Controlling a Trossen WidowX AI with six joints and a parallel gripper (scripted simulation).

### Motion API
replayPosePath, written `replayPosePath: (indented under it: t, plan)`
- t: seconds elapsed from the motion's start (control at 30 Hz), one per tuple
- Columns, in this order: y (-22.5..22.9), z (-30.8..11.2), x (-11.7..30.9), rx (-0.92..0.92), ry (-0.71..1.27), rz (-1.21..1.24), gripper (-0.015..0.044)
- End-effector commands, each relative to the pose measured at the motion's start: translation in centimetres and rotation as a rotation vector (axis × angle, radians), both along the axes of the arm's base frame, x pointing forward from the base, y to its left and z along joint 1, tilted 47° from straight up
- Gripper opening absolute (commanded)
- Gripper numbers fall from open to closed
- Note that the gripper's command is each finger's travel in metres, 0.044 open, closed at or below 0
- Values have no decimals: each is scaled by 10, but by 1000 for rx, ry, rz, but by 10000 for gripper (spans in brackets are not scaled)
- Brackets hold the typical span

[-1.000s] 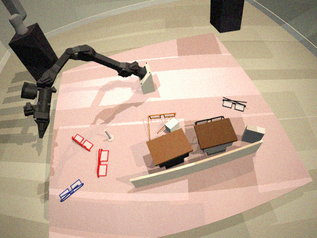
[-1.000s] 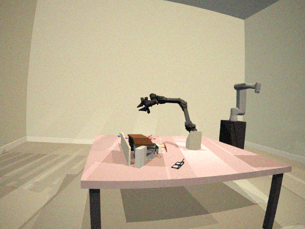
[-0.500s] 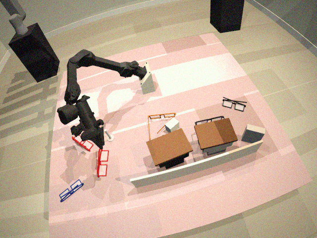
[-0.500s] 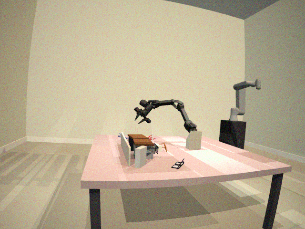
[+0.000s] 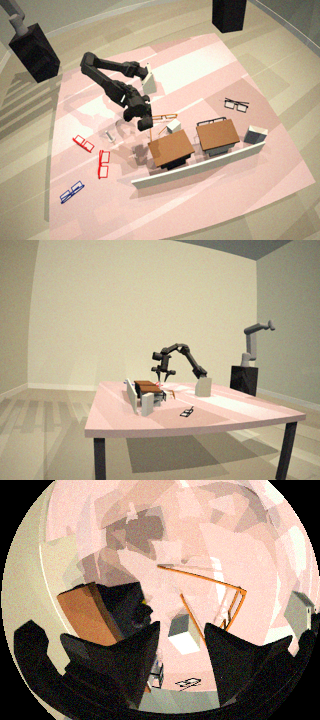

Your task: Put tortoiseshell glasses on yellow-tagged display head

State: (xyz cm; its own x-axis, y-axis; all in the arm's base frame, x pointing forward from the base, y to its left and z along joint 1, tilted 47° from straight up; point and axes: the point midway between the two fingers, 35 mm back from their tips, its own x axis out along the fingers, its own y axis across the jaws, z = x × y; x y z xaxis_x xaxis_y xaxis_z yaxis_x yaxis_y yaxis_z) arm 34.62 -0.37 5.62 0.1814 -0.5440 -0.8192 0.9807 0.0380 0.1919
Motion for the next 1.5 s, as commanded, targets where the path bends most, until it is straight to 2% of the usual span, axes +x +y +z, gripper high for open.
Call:
replayPosePath:
  t: [0.0, 0.17, 0.33, 0.43, 1.47]
  plan:
    - [6, -27, -32, -73, 42, -89, 200]
    - [5, -49, -74, -205, 33, -210, 200]
    - [5, -50, -76, -213, 31, -215, 200]
    - [5, -50, -76, -213, 31, -215, 121]
    - [-22, -76, -76, -212, 31, -214, 120]
